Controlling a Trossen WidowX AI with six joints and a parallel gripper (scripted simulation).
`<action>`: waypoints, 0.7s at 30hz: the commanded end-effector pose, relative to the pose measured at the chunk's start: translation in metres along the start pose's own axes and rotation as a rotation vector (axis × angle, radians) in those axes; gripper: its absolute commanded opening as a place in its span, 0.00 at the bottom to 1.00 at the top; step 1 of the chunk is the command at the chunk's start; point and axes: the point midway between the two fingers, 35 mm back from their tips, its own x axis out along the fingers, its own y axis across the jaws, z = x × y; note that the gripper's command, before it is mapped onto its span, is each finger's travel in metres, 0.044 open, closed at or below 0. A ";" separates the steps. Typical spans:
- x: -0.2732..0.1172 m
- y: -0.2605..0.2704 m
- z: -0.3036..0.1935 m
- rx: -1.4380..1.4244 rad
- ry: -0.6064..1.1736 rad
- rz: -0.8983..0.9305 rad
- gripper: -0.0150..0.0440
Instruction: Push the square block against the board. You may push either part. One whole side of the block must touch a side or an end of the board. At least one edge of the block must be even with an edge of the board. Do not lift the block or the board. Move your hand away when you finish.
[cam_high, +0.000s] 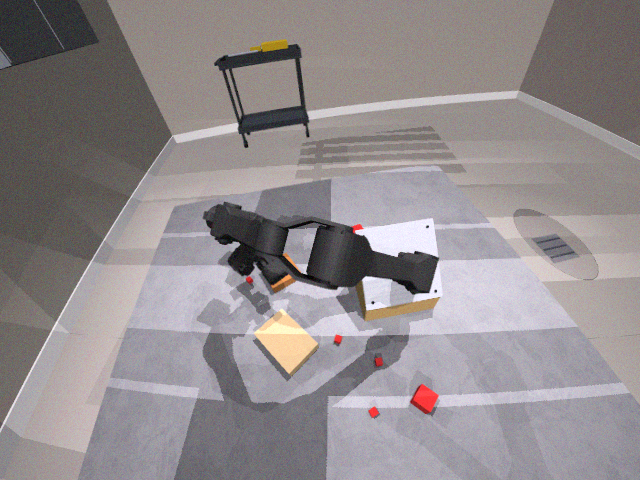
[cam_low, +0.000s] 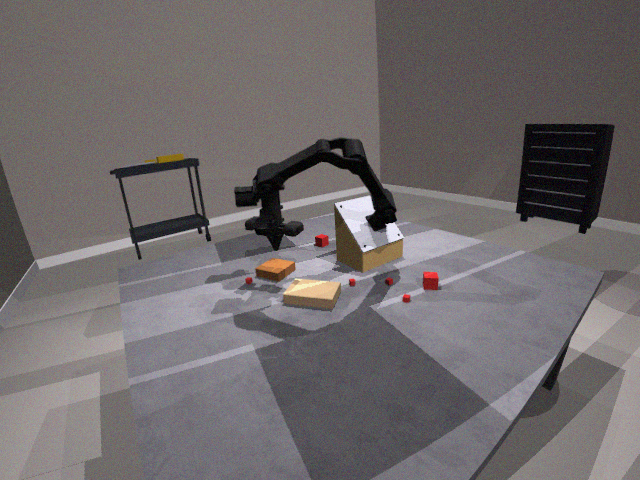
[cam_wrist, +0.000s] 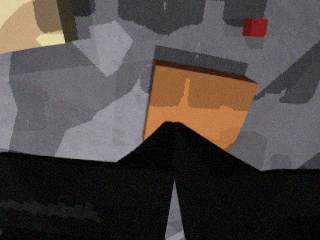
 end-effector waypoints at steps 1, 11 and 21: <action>0.006 0.031 0.061 -0.052 -0.027 -0.006 0.25; 0.026 0.122 0.157 -0.139 -0.080 0.052 0.25; 0.080 0.125 0.162 -0.139 -0.081 0.054 0.25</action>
